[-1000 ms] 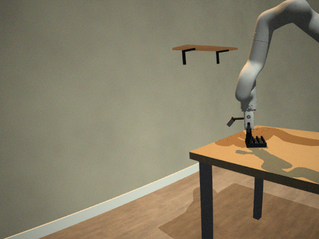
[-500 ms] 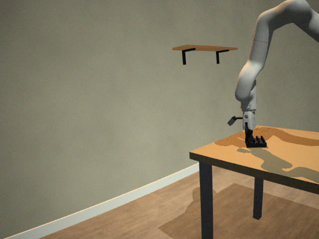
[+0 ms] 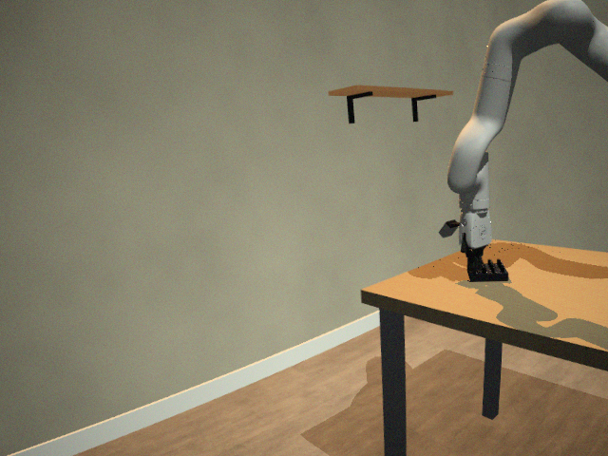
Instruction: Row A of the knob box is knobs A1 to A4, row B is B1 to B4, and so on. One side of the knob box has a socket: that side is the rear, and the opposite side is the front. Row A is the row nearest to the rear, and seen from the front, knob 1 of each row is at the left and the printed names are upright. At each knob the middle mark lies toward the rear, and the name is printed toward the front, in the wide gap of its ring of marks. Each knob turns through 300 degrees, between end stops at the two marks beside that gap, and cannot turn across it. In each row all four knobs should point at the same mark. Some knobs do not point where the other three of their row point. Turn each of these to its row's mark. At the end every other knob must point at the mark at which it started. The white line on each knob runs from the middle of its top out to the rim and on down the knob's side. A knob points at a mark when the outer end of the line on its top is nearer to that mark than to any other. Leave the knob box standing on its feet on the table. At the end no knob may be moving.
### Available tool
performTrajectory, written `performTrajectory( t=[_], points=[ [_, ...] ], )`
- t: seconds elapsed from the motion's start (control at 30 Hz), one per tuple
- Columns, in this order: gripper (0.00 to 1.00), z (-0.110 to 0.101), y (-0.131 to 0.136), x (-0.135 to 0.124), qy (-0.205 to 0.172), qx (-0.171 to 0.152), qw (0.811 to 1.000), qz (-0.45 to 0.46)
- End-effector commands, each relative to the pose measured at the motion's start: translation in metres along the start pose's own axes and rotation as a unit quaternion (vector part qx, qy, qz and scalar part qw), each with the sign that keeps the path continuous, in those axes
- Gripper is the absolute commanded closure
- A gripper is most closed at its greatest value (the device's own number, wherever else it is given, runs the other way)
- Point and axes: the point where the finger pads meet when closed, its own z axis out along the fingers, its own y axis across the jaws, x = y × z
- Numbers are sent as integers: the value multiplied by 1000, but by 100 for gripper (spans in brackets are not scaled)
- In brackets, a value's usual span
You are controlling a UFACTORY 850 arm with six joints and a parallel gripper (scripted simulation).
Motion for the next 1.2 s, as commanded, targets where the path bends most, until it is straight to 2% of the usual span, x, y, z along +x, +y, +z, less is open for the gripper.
performTrajectory(
  t=[0.0,0.23,0.53,0.6,1.1,1.17],
  points=[
    [92,-1,0,1,3,-9,998,56],
    [92,-1,0,1,4,-8,991,136],
    [92,-1,0,1,5,-8,970,244],
    [92,-1,0,1,5,-8,970,244],
    [92,-1,0,1,6,-7,927,375],
    [92,-1,0,1,6,-7,927,375]
  ],
)
